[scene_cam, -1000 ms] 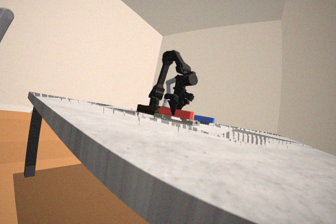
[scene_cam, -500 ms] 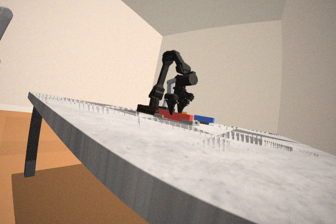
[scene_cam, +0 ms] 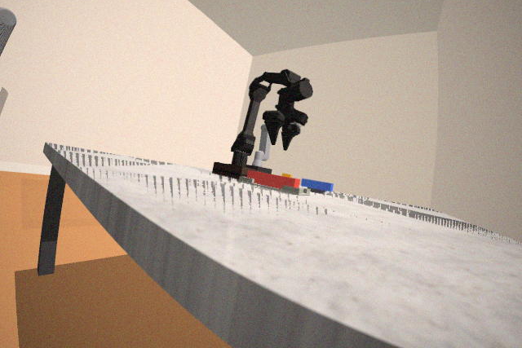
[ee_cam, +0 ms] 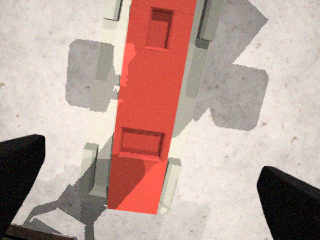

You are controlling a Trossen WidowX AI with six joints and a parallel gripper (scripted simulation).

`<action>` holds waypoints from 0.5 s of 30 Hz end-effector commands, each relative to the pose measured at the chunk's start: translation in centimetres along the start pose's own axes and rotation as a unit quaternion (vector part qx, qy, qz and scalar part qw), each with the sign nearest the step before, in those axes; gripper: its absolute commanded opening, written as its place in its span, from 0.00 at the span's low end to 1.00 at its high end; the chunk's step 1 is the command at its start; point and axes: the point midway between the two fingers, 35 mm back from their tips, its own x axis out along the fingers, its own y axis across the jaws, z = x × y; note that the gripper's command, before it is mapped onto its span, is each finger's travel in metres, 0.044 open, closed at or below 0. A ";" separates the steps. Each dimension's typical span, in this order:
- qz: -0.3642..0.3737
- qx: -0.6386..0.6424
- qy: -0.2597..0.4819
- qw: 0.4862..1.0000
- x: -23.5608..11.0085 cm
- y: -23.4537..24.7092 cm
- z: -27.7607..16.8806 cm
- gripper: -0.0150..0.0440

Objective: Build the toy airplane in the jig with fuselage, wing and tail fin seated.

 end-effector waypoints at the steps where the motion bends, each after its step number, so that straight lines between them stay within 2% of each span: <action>1: 0.004 -0.001 0.011 1.000 0.1 0.0 -0.2 1.00; 7: 0.003 -0.005 0.011 1.000 0.3 1.6 1.1 1.00; 15: 0.005 -0.013 0.009 1.000 0.9 10.3 5.7 1.00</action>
